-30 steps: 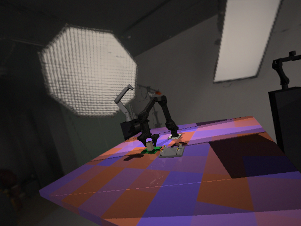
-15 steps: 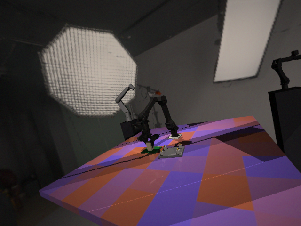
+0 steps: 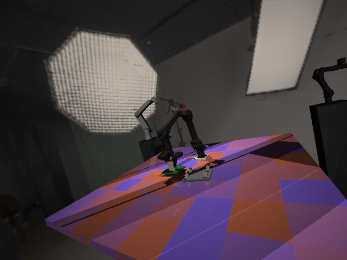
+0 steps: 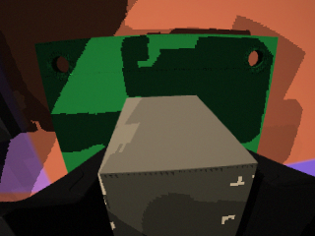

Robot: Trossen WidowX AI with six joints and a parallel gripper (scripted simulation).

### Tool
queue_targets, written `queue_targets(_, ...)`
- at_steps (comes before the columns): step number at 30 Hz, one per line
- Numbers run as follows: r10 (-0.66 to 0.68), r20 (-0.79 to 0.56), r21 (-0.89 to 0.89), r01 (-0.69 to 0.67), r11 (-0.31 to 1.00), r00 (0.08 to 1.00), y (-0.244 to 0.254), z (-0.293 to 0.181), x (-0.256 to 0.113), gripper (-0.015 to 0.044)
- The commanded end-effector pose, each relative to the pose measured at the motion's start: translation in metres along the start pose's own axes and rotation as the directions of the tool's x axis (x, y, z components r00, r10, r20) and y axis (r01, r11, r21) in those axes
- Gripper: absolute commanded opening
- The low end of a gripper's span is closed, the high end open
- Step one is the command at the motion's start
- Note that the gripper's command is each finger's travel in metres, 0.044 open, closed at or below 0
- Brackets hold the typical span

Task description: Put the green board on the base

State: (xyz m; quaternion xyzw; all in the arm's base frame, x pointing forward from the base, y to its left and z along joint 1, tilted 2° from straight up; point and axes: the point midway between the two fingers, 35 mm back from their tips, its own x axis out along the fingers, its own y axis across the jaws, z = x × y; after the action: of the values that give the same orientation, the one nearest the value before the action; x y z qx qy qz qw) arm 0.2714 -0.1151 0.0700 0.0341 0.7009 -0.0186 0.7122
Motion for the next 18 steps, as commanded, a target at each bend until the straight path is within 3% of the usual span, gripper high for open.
queue_targets(1,-0.002,0.013,0.001,0.002,1.0,1.0,0.0,0.002,-0.013,0.0)
queue_targets(18,-0.002,0.013,0.001,0.002,1.0,1.0,0.0,0.0,-0.057,0.0)
